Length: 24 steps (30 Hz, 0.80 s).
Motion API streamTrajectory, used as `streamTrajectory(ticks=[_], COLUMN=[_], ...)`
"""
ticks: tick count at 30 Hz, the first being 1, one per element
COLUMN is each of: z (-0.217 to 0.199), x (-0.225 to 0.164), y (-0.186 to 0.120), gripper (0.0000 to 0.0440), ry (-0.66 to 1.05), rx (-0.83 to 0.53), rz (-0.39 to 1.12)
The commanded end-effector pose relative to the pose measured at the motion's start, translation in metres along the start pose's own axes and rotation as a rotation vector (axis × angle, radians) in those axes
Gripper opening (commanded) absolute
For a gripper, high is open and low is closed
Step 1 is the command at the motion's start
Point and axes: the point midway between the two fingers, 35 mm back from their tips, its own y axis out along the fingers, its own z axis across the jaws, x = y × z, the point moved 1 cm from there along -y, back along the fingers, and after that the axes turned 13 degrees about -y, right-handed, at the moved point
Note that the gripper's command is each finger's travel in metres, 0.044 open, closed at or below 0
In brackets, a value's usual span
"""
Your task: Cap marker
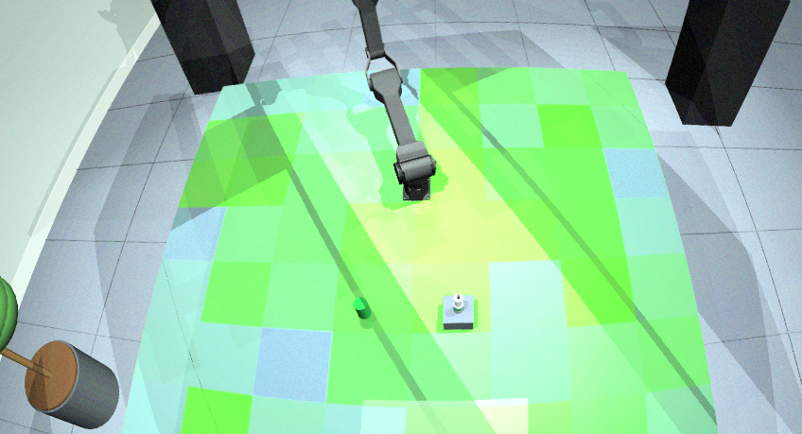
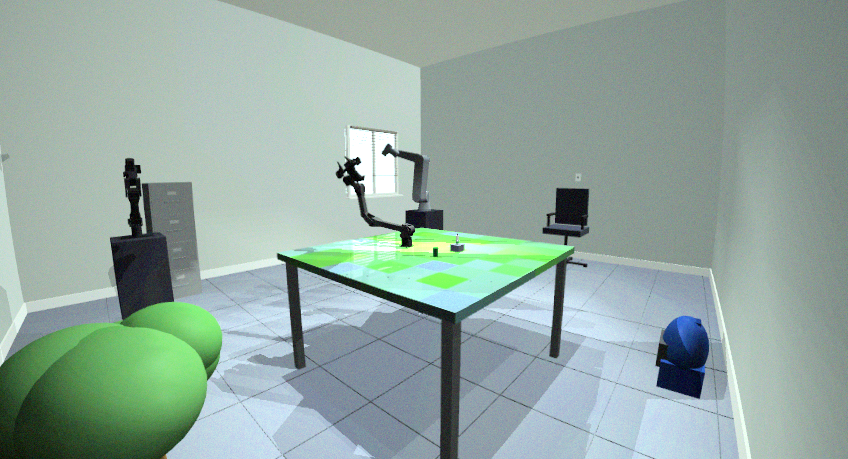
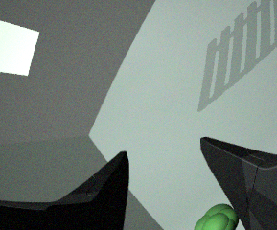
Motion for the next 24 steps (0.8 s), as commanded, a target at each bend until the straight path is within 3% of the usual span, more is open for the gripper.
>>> streamTrajectory(ticks=[1,24], z=[0.011,0.091], x=[-0.002,-0.026], y=[0.001,0.005], gripper=[0.0267,0.0284], ry=[-0.017,-0.162], rx=[0.032,0.274], rz=[-0.001,0.04])
